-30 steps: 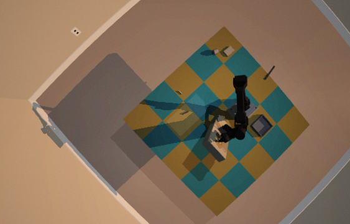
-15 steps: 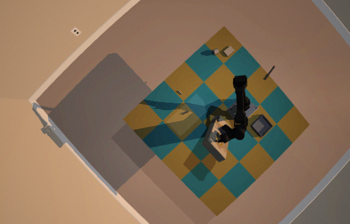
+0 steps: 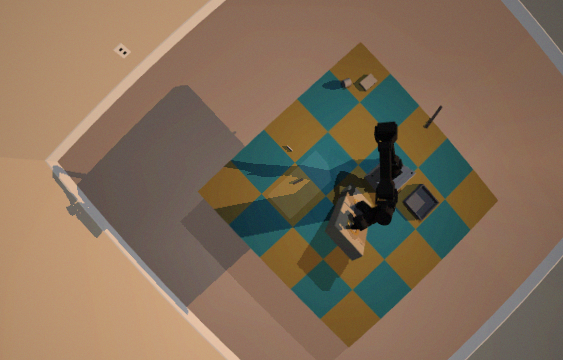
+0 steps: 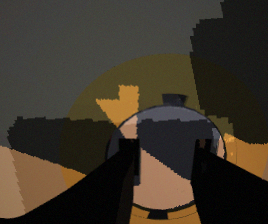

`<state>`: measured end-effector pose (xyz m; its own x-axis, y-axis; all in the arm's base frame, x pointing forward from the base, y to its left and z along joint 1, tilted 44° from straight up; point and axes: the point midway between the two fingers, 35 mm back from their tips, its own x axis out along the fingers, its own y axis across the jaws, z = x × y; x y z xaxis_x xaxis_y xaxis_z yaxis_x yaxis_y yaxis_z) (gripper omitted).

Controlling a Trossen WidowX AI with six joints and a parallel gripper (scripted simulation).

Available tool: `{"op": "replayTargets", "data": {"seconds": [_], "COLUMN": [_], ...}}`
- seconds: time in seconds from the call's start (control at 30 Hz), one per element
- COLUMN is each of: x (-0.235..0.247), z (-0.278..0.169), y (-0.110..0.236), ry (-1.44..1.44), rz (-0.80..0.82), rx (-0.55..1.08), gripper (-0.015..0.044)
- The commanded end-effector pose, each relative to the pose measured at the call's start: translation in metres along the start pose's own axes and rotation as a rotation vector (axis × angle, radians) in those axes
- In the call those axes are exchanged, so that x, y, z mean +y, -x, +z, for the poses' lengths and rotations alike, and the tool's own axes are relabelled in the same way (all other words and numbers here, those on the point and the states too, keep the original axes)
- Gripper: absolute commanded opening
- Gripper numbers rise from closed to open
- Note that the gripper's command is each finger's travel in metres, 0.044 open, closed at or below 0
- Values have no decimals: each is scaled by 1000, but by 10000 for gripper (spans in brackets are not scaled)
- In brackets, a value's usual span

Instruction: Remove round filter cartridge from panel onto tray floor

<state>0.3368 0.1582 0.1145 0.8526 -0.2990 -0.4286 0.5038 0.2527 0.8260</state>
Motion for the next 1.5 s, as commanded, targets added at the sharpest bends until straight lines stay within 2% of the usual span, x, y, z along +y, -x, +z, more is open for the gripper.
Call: {"op": "replayTargets", "data": {"seconds": [0.0, 0.87, 0.9, 1.17, 1.23, 1.47], "x": [0, 0, 0, 0, 0, 0], "z": [1, 1, -1, -1, -1, 1], "y": [-4, -11, -3, -3, -3, -10], "ry": [-2, -2, 9, 9, 9, 162], "rz": [-4, -3, 6, 6, 6, -2], "rx": [1, 1, 1, 1, 1, 1], "gripper": [111, 111, 104, 51, 0, 0]}}
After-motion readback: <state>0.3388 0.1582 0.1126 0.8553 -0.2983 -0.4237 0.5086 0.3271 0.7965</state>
